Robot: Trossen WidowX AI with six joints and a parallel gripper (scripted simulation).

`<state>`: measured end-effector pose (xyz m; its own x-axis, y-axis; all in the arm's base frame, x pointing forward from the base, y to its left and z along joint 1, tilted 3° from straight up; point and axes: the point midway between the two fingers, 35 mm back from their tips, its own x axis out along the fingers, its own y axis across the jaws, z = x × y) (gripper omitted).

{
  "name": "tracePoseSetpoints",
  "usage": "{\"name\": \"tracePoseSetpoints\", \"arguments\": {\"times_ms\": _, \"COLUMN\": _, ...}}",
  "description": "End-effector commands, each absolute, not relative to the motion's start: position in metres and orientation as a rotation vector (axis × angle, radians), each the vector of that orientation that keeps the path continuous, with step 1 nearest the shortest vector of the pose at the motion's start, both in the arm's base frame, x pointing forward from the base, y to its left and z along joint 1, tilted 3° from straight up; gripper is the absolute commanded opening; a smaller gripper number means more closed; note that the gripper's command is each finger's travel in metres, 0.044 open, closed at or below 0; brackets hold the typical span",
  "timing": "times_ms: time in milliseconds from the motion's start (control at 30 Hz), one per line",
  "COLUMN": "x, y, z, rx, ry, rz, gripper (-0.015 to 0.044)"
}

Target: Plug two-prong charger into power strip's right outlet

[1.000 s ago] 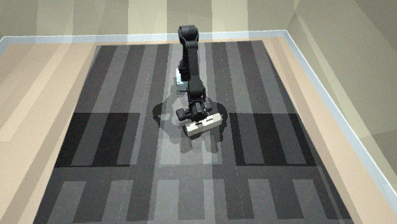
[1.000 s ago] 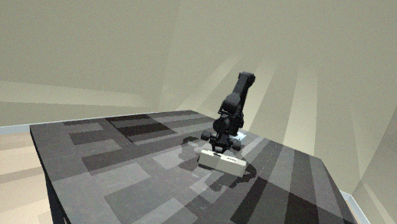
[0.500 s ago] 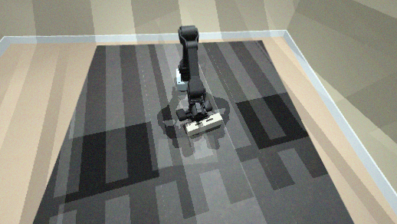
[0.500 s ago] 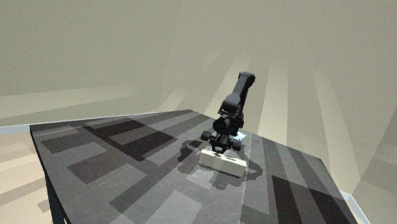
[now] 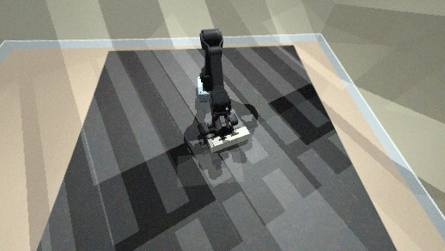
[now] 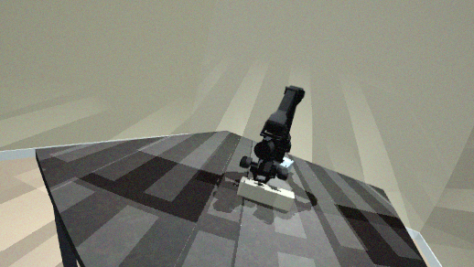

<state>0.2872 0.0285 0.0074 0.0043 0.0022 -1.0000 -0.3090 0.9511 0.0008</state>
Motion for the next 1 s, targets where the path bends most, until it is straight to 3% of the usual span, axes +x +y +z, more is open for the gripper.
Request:
{"name": "tracePoseSetpoints", "arguments": {"times_ms": 0, "x": 0.2899, "y": 0.0285, "z": 0.0084, "rx": -0.245, "ry": 1.551, "rz": 0.239, "gripper": 0.0000}}
{"name": "tracePoseSetpoints", "arguments": {"times_ms": 967, "x": 0.2963, "y": 0.0304, "z": 0.0089, "rx": -0.245, "ry": 1.550, "rz": 0.239, "gripper": 0.0000}}
